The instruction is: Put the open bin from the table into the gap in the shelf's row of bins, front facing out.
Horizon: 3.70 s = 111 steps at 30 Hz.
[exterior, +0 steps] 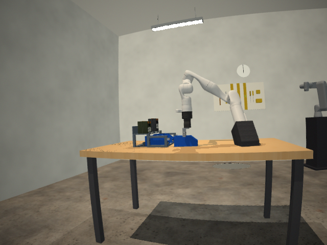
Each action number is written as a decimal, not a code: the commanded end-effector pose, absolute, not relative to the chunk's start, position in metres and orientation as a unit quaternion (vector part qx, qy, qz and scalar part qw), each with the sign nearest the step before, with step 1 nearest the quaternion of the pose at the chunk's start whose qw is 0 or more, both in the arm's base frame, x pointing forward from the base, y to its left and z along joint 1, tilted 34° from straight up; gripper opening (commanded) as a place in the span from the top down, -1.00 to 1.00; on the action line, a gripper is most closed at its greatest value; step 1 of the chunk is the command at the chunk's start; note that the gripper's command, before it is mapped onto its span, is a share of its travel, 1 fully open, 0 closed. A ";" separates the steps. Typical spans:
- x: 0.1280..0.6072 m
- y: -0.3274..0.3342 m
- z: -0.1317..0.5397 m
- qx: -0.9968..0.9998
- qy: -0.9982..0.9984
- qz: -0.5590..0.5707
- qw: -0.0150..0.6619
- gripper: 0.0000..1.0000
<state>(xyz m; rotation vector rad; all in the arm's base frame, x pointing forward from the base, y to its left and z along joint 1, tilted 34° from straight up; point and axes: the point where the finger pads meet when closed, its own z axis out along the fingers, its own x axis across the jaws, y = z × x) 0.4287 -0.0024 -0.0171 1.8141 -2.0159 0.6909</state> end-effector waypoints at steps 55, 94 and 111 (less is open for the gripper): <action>0.429 -0.018 -0.043 0.638 -0.711 0.241 0.170 -0.11; 0.429 -0.016 -0.043 0.639 -0.711 0.240 0.168 1.00; 0.429 -0.015 -0.043 0.640 -0.711 0.240 0.168 1.00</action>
